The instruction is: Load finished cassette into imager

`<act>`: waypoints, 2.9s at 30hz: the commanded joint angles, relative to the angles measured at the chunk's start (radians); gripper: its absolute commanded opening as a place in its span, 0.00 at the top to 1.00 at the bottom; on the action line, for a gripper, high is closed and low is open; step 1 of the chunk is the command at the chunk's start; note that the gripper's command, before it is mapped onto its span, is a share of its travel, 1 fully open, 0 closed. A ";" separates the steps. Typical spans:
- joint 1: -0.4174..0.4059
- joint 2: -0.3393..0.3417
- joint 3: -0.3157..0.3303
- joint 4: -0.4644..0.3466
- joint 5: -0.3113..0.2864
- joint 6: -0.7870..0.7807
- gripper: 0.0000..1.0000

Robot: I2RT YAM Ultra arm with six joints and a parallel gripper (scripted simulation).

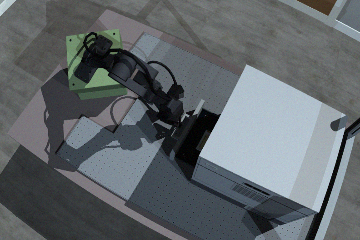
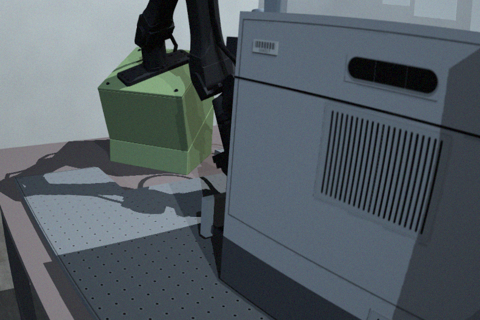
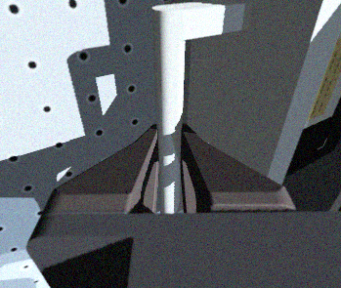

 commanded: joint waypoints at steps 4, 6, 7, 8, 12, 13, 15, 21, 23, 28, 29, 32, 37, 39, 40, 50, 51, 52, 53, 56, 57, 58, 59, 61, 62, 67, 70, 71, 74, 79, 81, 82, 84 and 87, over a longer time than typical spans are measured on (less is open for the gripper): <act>0.012 0.019 0.060 -0.032 -0.013 0.006 1.00; 0.011 0.020 0.061 -0.032 -0.013 0.006 1.00; 0.011 0.020 0.061 -0.032 -0.013 0.006 1.00; 0.011 0.020 0.061 -0.028 -0.013 0.006 1.00; 0.011 0.020 0.061 -0.027 -0.013 0.006 1.00; 0.011 0.020 0.061 -0.027 -0.013 0.006 1.00; 0.011 0.020 0.061 -0.027 -0.013 0.006 1.00; 0.011 0.020 0.061 -0.027 -0.013 0.006 1.00; 0.011 0.020 0.061 -0.027 -0.013 0.006 1.00; 0.011 0.020 0.061 -0.027 -0.013 0.006 1.00; 0.011 0.020 0.061 -0.027 -0.013 0.006 1.00; 0.011 0.020 0.061 -0.027 -0.013 0.006 1.00; 0.011 0.020 0.061 -0.027 -0.013 0.006 1.00; 0.011 0.020 0.061 -0.027 -0.013 0.006 1.00; 0.011 0.020 0.061 -0.027 -0.013 0.006 1.00; -0.018 0.084 -0.031 0.231 -0.052 -0.042 1.00; -0.018 0.088 -0.017 0.234 -0.054 -0.043 1.00; -0.018 0.089 0.018 0.236 -0.054 -0.044 1.00; -0.018 0.090 0.023 0.234 -0.055 -0.044 1.00; -0.011 0.093 0.039 0.223 -0.055 -0.044 1.00; -0.010 0.093 0.044 0.216 -0.055 -0.042 1.00; -0.009 0.095 0.050 0.187 -0.055 -0.040 1.00; -0.007 0.095 0.055 0.183 -0.055 -0.039 1.00; -0.005 0.095 0.066 0.173 -0.054 -0.038 1.00; -0.003 0.096 0.071 0.168 -0.054 -0.038 1.00; 0.000 0.098 0.089 0.152 -0.053 -0.036 1.00; 0.002 0.099 0.105 0.137 -0.053 -0.034 1.00; 0.003 0.099 0.110 0.132 -0.053 -0.034 1.00; 0.004 0.101 0.127 0.118 -0.052 -0.032 1.00; 0.005 0.105 0.155 0.093 -0.051 -0.029 1.00; 0.006 0.105 0.161 0.088 -0.051 -0.029 1.00; 0.006 0.105 0.161 0.088 -0.051 -0.029 1.00; 0.006 0.108 0.173 0.078 -0.049 -0.028 1.00; 0.005 0.109 0.180 0.072 -0.049 -0.028 1.00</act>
